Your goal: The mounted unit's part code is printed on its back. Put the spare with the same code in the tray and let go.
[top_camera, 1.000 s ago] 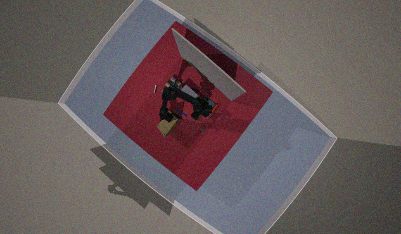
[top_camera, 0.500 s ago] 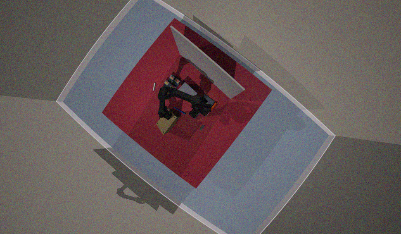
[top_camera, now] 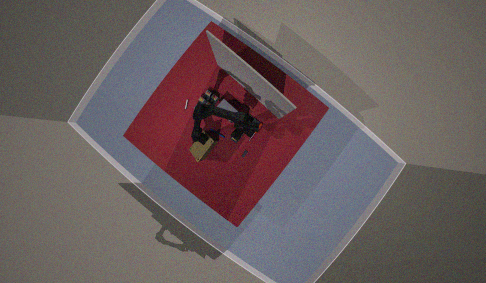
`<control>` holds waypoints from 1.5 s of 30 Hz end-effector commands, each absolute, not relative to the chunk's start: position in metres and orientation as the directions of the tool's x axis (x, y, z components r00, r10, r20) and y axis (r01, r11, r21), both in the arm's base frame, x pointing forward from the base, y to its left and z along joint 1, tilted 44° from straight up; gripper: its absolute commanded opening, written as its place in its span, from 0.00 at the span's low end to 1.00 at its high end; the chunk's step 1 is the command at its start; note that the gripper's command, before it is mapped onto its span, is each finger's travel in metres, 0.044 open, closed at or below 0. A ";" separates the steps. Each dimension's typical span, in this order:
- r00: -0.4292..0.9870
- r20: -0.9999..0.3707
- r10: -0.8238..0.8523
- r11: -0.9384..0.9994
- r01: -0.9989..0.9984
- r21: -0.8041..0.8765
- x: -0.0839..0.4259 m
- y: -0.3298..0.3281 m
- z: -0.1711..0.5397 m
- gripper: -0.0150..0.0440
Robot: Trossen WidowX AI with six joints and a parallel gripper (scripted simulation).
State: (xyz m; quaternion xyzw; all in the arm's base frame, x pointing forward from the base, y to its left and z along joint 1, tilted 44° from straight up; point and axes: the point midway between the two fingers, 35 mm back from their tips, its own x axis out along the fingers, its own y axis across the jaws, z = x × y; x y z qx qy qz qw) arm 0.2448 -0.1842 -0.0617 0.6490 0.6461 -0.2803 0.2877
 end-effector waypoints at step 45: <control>0.021 -0.734 0.678 -0.012 1.000 0.018 0.336 -0.181 -0.083 0.25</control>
